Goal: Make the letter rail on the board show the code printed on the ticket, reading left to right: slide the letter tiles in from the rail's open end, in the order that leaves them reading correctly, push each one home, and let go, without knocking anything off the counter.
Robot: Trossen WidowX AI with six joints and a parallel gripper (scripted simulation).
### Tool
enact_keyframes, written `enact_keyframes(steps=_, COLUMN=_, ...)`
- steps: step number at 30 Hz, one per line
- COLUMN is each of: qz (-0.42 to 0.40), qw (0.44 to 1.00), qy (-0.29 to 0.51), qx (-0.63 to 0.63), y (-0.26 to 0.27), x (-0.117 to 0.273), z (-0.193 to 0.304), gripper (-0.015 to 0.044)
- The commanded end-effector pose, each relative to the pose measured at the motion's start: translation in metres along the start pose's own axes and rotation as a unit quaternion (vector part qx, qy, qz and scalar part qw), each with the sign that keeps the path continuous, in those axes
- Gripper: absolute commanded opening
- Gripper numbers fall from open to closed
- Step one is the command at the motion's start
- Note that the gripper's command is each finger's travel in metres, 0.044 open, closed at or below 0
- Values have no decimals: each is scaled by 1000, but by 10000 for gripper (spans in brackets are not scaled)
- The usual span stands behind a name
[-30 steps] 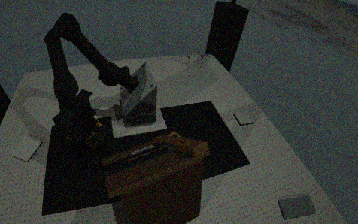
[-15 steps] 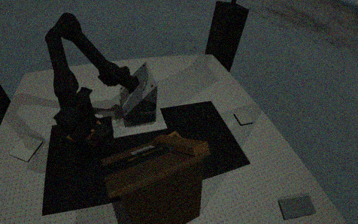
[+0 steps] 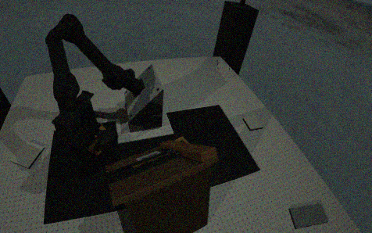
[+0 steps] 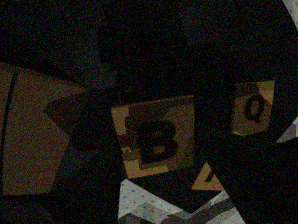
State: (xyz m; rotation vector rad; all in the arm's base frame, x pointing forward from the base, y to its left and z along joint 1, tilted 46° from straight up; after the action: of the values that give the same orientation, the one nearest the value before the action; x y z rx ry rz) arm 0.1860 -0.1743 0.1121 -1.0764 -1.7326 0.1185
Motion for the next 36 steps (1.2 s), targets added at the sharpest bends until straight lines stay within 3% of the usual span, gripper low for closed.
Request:
enact_keyframes(steps=1, qz=-25, qw=999, qy=-27, qx=34, y=6, x=6, z=-22, gripper=0)
enact_keyframes(steps=16, qz=-101, qw=960, qy=-157, qx=208, y=37, x=40, z=-103, gripper=0)
enact_keyframes(steps=36, qz=-110, qw=843, qy=-344, qx=399, y=67, x=100, z=-191, gripper=0)
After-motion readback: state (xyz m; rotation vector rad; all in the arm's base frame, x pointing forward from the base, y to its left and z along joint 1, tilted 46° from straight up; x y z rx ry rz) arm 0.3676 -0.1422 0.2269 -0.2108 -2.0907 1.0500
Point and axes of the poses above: the point midway between the two fingers, 35 mm back from their tips, its own x axis back along the fingers, its own y axis across the jaws, z = x × y, the point moved 1 cm from there along x, back along the fingers, and after that the axes turned 6 degrees about x, right-handed, at the moved point
